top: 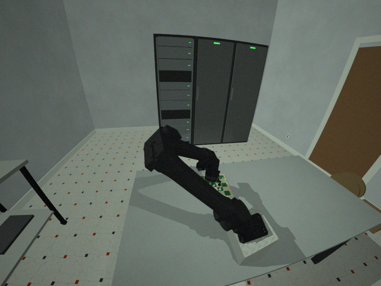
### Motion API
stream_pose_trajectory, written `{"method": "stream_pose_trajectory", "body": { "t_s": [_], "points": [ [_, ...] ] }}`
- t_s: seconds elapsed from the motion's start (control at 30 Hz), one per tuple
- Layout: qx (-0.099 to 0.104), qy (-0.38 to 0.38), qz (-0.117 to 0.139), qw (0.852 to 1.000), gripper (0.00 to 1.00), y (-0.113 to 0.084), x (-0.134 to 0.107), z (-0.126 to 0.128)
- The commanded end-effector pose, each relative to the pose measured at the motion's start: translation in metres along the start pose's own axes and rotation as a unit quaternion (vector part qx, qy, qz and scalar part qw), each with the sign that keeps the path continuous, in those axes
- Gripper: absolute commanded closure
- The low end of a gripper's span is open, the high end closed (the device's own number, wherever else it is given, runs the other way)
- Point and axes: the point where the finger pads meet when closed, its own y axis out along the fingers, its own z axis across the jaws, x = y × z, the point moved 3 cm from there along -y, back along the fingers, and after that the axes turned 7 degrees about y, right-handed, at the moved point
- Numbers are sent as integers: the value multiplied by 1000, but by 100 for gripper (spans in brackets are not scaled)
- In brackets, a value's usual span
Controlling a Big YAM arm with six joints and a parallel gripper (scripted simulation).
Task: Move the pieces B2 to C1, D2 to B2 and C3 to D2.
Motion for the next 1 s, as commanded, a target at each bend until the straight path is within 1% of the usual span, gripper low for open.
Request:
{"method": "stream_pose_trajectory", "body": {
  "t_s": [0.0,0.6,0.97],
  "points": [
    [-6,-8,-9,1000,65,-2,3,-7],
    [-6,-8,-9,1000,65,-3,3,-9],
    [-13,-10,-16,1000,65,-8,9,-17]
  ]
}}
